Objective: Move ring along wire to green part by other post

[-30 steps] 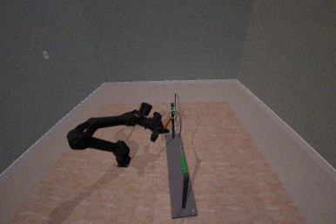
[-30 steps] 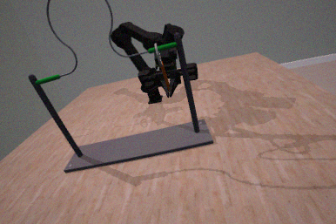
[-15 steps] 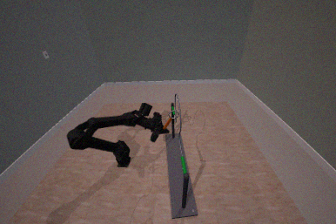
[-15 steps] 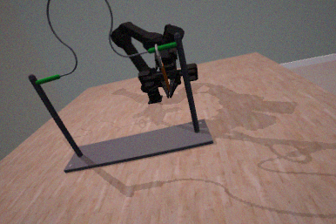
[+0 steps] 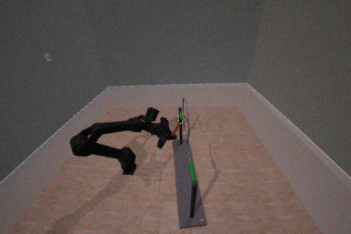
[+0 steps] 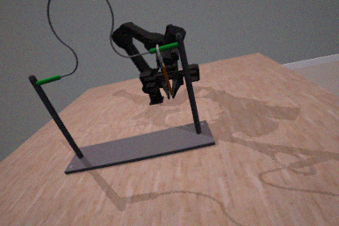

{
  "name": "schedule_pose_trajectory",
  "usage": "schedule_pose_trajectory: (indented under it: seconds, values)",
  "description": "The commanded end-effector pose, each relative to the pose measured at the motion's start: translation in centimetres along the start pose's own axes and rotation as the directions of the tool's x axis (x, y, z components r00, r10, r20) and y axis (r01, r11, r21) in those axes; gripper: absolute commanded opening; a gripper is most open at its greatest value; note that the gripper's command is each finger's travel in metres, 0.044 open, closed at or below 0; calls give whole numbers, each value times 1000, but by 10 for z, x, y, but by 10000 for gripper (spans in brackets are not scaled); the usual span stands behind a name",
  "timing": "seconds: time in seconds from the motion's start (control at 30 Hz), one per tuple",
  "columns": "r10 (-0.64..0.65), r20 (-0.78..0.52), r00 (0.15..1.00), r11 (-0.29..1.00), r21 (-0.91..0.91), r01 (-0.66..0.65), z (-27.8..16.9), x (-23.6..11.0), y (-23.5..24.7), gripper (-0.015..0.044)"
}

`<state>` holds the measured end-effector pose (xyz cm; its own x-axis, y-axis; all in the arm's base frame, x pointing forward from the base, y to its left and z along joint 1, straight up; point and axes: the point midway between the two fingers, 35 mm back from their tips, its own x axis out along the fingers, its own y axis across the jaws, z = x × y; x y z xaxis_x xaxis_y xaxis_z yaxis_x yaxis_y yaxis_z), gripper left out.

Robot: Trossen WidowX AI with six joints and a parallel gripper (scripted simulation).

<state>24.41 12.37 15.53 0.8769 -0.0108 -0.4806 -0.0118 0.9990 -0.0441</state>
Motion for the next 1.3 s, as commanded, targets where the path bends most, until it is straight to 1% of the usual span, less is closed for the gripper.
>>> schedule_pose_trajectory:
  seconds: [0.0,0.03,0.6,1.27]
  values:
    - [-1,0,1000,1000,0,1,0,0,0,139]
    - [-1,-1,1000,1000,0,1,0,-1,0,160]
    - [-6,-5,1000,1000,0,6,-2,-49,0,160]
    - [-6,-5,1000,1000,0,6,-2,-49,0,160]
